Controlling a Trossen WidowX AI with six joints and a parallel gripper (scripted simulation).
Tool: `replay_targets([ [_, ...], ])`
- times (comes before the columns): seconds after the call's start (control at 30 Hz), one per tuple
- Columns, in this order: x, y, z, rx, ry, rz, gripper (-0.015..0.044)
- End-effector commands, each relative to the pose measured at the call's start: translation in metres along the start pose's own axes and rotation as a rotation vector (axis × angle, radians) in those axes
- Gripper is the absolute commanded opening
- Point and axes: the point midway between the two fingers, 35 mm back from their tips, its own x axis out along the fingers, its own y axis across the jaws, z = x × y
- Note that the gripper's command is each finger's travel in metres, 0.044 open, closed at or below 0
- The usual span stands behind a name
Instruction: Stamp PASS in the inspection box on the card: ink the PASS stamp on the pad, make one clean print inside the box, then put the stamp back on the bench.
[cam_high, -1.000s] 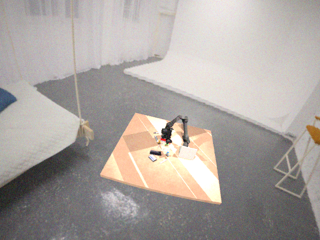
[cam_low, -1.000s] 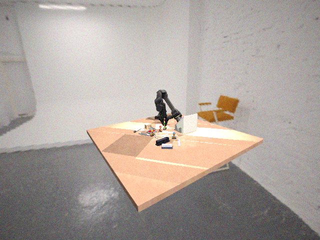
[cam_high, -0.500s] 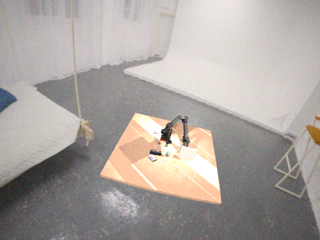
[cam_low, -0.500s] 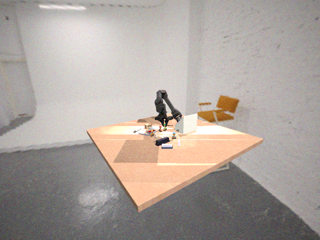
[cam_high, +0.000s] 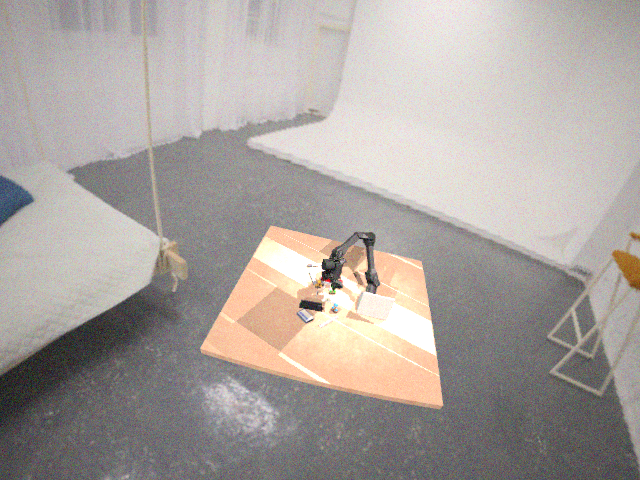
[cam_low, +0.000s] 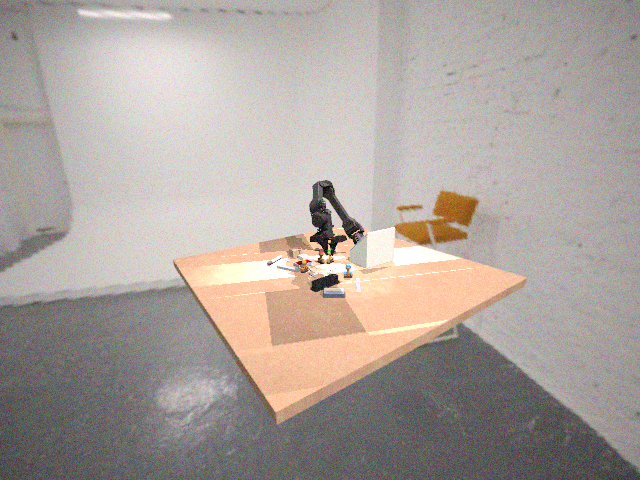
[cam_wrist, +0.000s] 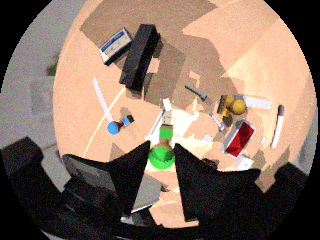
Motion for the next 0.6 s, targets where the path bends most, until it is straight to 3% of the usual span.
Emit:
replay_targets([
  [0.0,0.003,-0.001,0.000,-0.006,-0.001,-0.003,0.0000],
  [0.57,0.014,-0.002,0.000,-0.005,-0.002,-0.003,0.0000],
])
